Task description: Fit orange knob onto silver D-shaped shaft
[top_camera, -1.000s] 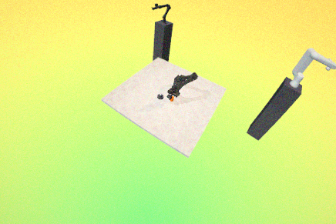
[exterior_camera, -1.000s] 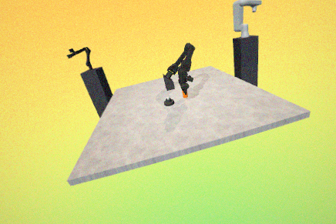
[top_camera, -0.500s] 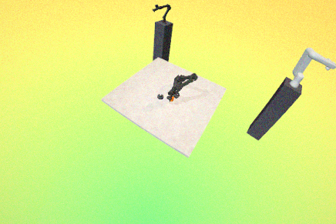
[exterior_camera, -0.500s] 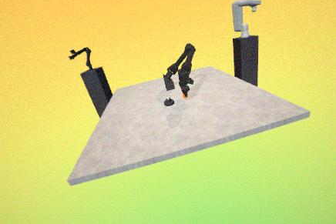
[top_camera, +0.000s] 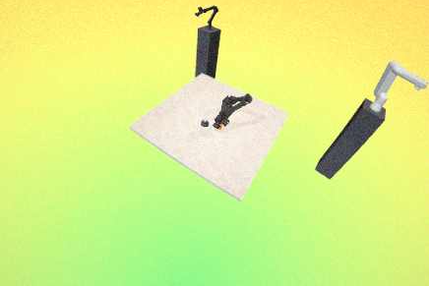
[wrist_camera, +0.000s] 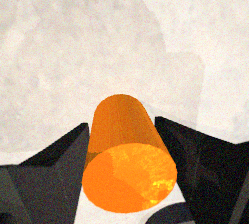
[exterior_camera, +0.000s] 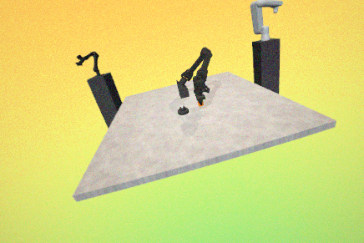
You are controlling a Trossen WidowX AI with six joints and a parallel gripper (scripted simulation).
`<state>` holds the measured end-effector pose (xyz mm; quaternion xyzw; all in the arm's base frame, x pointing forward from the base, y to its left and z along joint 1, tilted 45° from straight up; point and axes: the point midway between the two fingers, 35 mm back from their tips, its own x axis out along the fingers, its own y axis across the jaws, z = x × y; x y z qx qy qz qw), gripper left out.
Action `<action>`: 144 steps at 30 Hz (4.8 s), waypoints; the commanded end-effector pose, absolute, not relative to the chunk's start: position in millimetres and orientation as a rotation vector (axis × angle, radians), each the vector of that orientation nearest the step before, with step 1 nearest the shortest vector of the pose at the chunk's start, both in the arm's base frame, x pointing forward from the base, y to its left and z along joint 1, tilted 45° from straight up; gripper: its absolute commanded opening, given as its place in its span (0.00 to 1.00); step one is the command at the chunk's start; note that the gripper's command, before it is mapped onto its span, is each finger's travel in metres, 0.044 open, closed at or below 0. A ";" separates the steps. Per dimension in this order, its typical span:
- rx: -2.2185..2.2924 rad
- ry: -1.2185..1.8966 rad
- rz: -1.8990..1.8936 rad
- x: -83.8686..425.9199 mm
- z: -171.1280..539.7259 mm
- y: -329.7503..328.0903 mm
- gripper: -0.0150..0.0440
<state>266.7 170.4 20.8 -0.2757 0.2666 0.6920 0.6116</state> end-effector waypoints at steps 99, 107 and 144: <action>-0.642 0.623 1.593 341.3 -4.4 19.3 0.25; -0.642 0.623 1.593 344.1 -24.3 11.7 0.25; -0.644 0.619 1.595 341.9 -42.0 30.4 0.25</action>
